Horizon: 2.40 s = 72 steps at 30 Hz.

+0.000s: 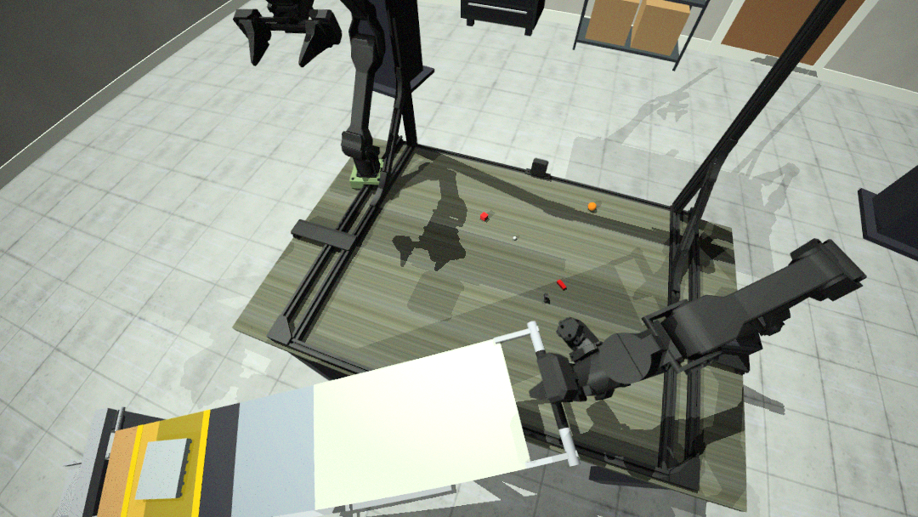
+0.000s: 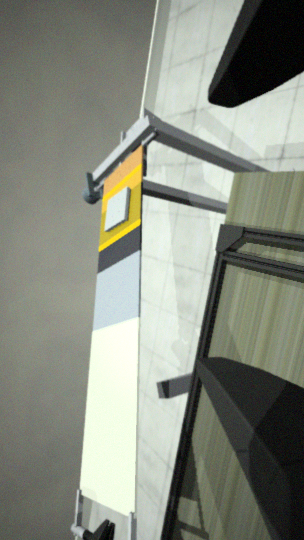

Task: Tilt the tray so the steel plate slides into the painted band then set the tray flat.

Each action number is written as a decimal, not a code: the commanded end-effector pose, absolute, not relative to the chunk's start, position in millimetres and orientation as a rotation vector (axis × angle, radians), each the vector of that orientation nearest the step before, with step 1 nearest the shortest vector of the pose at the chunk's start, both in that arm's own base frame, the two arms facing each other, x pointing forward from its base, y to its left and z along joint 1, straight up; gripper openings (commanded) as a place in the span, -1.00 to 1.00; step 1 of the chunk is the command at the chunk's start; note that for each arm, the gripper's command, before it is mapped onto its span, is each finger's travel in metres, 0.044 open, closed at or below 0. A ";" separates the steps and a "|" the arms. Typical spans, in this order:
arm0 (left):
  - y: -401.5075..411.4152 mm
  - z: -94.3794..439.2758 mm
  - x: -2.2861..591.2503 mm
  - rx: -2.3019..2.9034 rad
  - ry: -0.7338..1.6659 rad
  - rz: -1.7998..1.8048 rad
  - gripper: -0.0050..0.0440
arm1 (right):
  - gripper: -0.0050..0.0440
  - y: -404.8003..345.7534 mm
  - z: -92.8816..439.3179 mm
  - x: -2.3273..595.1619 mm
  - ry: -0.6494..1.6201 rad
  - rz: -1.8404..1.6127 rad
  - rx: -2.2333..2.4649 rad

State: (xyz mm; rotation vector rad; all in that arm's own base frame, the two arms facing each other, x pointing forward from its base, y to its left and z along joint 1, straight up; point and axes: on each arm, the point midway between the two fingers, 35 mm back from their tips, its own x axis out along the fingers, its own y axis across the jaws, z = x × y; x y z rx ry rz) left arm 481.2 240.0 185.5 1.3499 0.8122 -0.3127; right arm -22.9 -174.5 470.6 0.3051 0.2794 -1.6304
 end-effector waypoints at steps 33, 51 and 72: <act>244.3 232.4 491.4 1.397 0.727 -0.210 -0.80 | 1.00 -174.5 470.5 -22.7 0.281 -1.629 0.304; 245.4 243.0 494.4 1.411 0.697 -0.177 -0.80 | 1.00 -174.5 470.5 -22.7 0.281 -1.629 0.304; 244.4 233.1 491.6 1.410 0.699 -0.180 -0.80 | 1.00 -174.5 470.5 -22.7 0.281 -1.629 0.304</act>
